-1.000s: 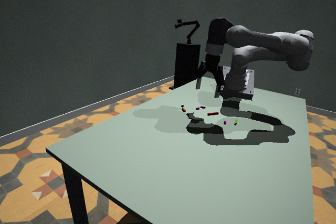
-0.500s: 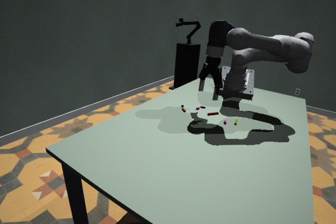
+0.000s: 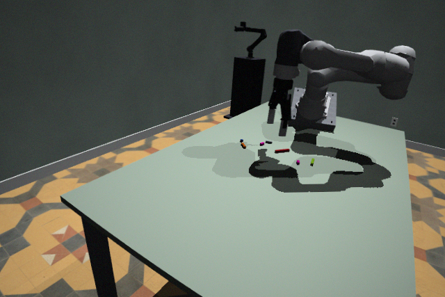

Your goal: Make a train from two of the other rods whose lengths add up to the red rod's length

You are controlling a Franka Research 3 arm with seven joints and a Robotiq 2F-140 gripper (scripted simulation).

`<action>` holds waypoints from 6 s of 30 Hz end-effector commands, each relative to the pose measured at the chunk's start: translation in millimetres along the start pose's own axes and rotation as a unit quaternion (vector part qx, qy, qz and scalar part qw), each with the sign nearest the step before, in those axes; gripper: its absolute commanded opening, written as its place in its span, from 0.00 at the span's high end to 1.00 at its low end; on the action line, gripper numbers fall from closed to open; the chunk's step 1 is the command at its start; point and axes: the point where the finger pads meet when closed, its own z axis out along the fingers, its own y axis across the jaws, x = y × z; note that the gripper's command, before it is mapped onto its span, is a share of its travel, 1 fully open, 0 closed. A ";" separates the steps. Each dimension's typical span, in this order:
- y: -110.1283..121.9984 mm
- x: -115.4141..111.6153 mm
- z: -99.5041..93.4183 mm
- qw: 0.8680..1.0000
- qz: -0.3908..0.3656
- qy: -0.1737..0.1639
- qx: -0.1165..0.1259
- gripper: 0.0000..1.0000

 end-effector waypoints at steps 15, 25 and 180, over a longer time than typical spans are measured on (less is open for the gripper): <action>4.0 5.7 15.5 0.983 0.185 0.004 0.002 0.00; 5.0 8.2 24.9 0.966 0.259 0.008 0.004 0.00; 58.4 69.0 37.2 0.935 0.354 0.010 0.009 0.00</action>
